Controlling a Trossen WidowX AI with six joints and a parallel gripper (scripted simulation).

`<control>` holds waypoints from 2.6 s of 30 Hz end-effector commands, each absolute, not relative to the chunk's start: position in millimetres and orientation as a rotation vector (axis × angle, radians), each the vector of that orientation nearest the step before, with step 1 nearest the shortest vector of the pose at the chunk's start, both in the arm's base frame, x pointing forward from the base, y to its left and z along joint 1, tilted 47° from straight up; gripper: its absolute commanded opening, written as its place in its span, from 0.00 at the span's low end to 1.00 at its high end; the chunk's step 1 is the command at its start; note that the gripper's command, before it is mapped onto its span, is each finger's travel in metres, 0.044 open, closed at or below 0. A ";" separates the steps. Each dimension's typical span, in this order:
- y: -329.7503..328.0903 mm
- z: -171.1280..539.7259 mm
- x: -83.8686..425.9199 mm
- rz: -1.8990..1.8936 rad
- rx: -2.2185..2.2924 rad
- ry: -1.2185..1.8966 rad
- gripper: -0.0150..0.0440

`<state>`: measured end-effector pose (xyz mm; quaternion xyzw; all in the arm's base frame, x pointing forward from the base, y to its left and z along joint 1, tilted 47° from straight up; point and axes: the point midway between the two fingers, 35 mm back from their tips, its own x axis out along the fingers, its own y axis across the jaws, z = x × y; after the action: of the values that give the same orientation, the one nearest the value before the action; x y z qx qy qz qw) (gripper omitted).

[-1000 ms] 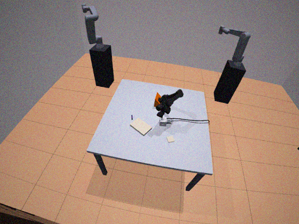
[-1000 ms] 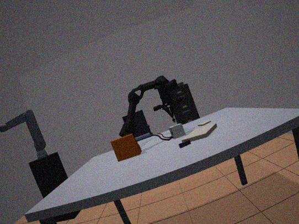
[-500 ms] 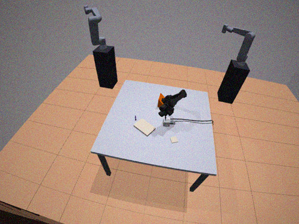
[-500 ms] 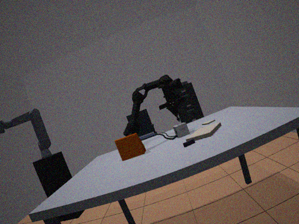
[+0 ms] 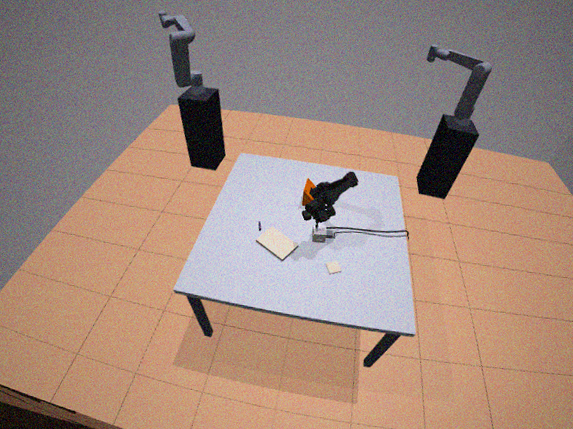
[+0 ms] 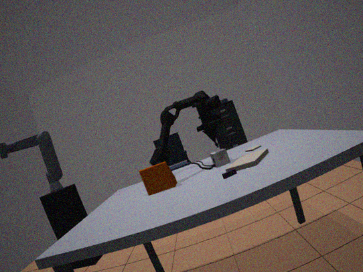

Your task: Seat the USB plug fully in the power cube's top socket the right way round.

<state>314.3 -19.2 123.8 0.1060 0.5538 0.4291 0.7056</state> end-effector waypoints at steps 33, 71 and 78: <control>-19.2 123.6 314.2 0.308 0.967 1.608 0.25; -19.2 123.6 314.2 -0.523 1.664 1.760 0.25; -19.2 123.6 314.2 -0.523 1.664 1.760 0.25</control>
<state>314.5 -19.2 123.8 0.6338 0.6722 -0.1964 0.3285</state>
